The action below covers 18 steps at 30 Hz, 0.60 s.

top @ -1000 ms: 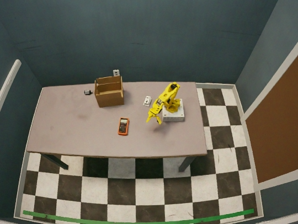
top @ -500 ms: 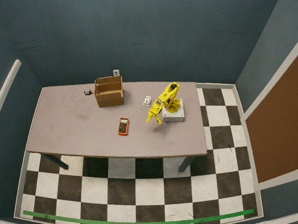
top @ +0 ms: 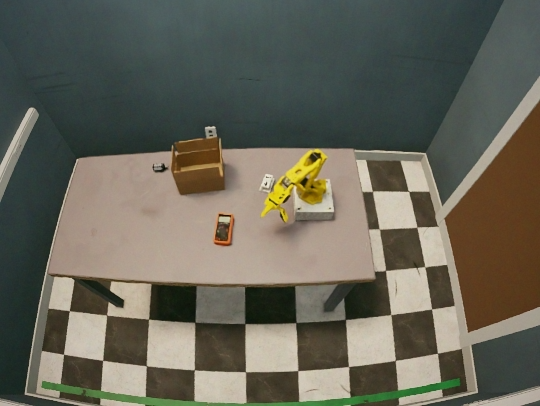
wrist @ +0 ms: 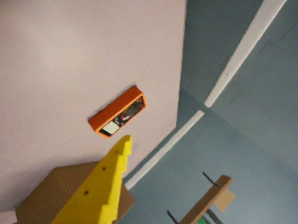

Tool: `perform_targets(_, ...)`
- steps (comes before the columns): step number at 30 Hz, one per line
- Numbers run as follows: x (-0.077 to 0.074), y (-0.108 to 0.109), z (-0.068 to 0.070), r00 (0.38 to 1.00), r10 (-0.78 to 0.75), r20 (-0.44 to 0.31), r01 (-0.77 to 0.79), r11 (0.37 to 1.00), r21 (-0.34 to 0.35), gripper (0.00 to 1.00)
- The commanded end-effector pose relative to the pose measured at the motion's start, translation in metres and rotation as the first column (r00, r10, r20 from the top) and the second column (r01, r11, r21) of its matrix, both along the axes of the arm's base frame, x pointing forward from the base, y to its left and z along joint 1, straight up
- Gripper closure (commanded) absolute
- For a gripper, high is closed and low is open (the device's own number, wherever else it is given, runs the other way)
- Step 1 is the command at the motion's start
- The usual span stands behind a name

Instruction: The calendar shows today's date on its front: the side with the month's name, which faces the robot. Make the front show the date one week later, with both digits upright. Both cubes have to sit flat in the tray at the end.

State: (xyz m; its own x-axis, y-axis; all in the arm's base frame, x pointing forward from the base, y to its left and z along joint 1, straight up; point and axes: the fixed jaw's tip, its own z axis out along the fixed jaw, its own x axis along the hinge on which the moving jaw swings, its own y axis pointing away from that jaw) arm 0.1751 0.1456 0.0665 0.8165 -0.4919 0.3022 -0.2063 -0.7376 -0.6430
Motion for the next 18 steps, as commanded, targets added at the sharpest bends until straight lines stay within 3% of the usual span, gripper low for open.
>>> perform_targets(1, 0.005, -0.018, -0.01, 1.0, -0.007, -0.007, 0.007, 0.996, -0.084, 0.1)
perform_targets(10, 0.018, -0.07, -0.025, 1.0, -0.02, -0.008, 0.017, 0.958, -0.288, 0.22)
perform_targets(12, 0.018, -0.07, -0.025, 1.0, -0.02, -0.008, 0.017, 0.958, -0.288, 0.22)
perform_targets(18, 0.018, -0.111, -0.036, 0.999, -0.02, -0.049, -0.002, 0.906, -0.424, 0.32)
